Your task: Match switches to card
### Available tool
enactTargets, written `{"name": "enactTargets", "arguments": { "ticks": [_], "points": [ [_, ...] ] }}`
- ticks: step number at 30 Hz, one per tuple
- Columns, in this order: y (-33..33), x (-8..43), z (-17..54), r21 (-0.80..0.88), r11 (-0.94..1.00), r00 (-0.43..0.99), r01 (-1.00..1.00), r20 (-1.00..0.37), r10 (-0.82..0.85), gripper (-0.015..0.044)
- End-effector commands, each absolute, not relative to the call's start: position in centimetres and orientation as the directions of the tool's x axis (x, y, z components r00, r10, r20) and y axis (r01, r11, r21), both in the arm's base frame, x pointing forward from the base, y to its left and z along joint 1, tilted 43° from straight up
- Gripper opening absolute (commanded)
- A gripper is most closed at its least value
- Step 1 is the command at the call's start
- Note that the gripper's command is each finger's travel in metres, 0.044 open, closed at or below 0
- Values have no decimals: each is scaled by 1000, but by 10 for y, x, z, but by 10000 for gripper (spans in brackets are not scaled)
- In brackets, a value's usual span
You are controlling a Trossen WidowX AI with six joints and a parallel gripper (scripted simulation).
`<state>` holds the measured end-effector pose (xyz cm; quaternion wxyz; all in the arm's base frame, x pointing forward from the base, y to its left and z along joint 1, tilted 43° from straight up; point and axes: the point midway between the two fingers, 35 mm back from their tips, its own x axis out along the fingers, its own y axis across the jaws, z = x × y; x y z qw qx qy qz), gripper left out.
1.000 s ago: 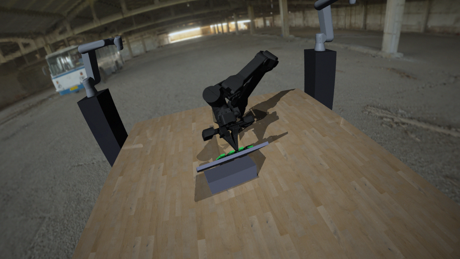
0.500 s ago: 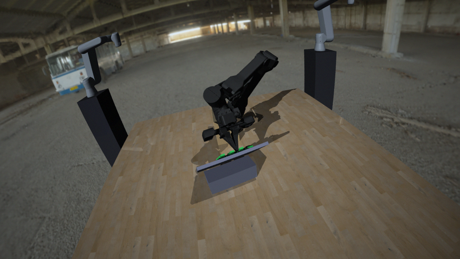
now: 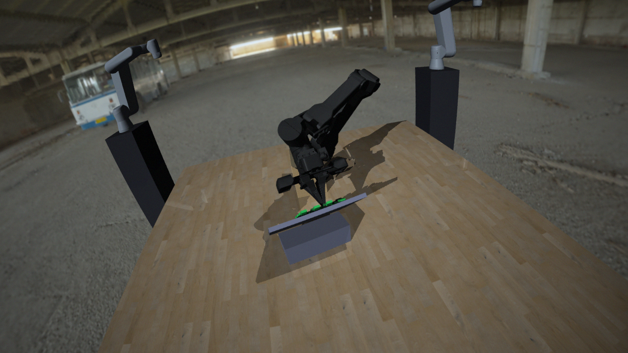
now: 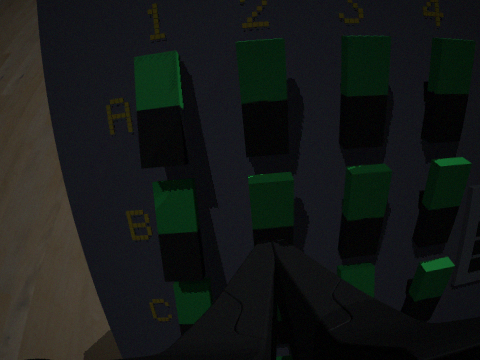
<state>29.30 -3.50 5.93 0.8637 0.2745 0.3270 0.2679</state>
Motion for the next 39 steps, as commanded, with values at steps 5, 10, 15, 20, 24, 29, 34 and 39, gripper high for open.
{"name": "enactTargets", "arguments": {
  "ticks": [5,10,15,20,24,29,34,39],
  "points": [
    [-67,267,74,641,717,627,-273,-447,638,0],
    [-78,254,86,646,711,625,-277,-441,644,0],
    [-78,254,86,646,711,625,-277,-441,644,0],
    [-104,275,79,644,712,625,-278,-442,643,0],
    [-104,277,77,644,713,624,-278,-443,644,0],
    [-83,299,64,644,712,607,-280,-456,651,0],
    [-82,299,63,644,712,607,-280,-456,651,0],
    [-76,305,60,645,711,608,-281,-454,652,0]
  ]
}}
